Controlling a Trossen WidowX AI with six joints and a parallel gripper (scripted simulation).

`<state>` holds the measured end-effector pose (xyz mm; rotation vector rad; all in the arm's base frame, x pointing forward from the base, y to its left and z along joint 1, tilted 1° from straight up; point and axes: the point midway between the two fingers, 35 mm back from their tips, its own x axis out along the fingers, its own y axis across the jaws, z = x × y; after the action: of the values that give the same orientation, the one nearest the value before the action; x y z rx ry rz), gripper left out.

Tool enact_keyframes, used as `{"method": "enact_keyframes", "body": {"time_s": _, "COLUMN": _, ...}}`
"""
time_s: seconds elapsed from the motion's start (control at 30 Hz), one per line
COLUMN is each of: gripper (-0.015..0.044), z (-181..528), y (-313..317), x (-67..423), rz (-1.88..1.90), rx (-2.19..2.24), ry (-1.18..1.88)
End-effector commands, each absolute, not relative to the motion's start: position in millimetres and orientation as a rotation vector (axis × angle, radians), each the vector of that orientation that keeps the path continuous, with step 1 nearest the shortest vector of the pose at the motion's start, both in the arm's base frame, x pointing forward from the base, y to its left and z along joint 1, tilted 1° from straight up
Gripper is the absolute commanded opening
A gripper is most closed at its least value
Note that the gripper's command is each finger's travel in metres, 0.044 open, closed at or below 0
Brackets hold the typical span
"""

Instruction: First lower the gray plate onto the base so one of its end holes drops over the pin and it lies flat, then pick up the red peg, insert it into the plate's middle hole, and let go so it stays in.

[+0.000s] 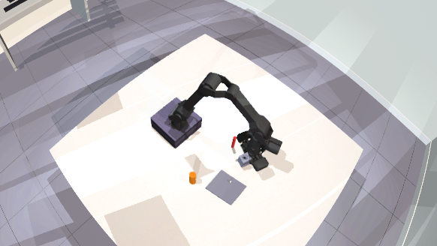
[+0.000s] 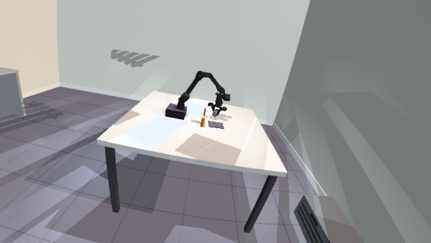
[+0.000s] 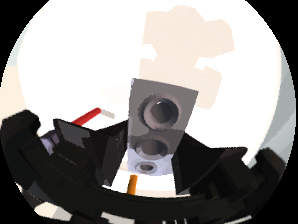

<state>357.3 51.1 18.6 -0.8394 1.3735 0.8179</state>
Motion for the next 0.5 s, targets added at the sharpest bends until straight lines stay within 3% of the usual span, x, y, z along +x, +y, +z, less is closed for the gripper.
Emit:
{"method": "enact_keyframes", "body": {"time_s": 0.0, "gripper": 0.0000, "z": 34, "y": 52, "x": 360, "rz": 0.813, "rx": -0.843, "ry": 1.366}}
{"method": "enact_keyframes", "body": {"time_s": 0.47, "gripper": 0.0000, "z": 78, "y": 55, "x": 360, "rz": 0.826, "rx": -0.852, "ry": 1.358}}
